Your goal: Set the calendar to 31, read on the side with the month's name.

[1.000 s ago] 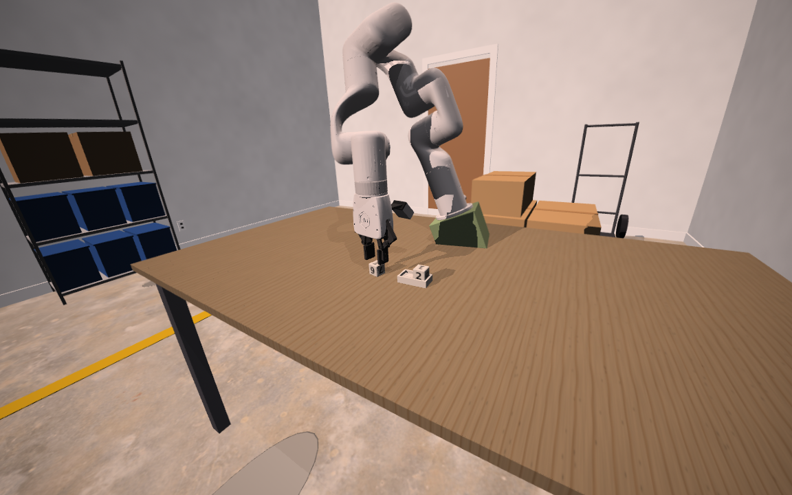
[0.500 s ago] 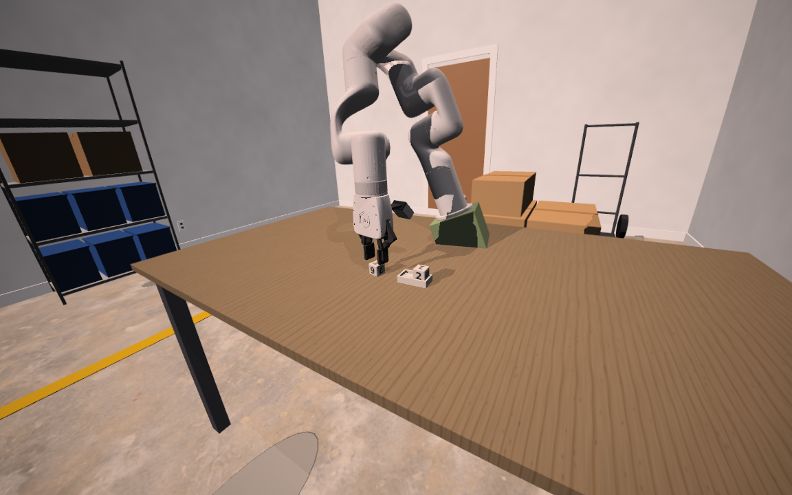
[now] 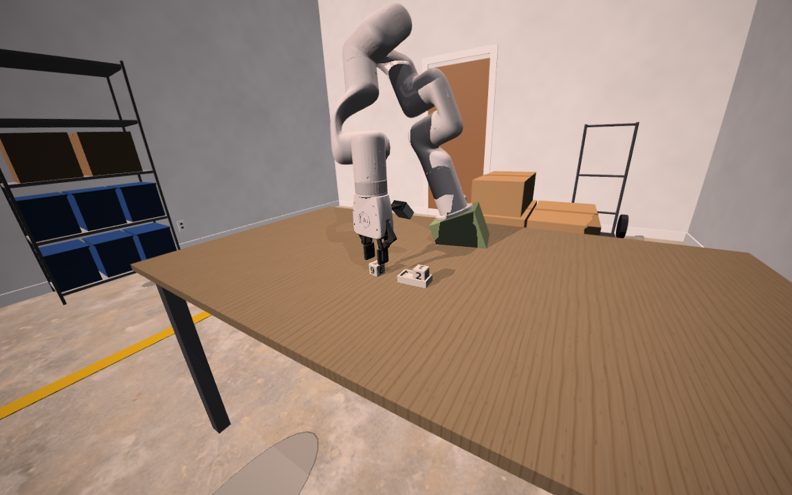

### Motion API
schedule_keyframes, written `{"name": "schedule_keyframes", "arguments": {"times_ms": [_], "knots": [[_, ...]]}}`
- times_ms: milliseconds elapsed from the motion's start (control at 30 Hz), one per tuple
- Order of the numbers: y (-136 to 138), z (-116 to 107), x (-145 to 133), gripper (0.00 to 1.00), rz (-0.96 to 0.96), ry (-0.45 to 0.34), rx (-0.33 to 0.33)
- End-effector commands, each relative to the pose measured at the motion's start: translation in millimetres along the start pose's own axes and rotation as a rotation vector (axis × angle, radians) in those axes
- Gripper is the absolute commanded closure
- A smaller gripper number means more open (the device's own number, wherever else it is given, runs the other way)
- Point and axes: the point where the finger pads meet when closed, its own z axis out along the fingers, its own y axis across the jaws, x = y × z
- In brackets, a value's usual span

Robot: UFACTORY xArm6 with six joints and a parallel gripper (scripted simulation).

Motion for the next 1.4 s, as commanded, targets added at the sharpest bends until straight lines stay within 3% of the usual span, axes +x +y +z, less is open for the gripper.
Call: {"name": "schedule_keyframes", "arguments": {"times_ms": [0, 367, 900, 1367], "knots": [[0, -1, -1, 0.53, 0.000, -0.003, -0.001], [0, -5, -1, 0.53, 0.000, -0.003, -0.001], [0, -49, -1, 0.53, 0.000, -0.003, -0.001], [-3, -50, -3, 0.53, 0.006, -0.041, 0.014]]}}
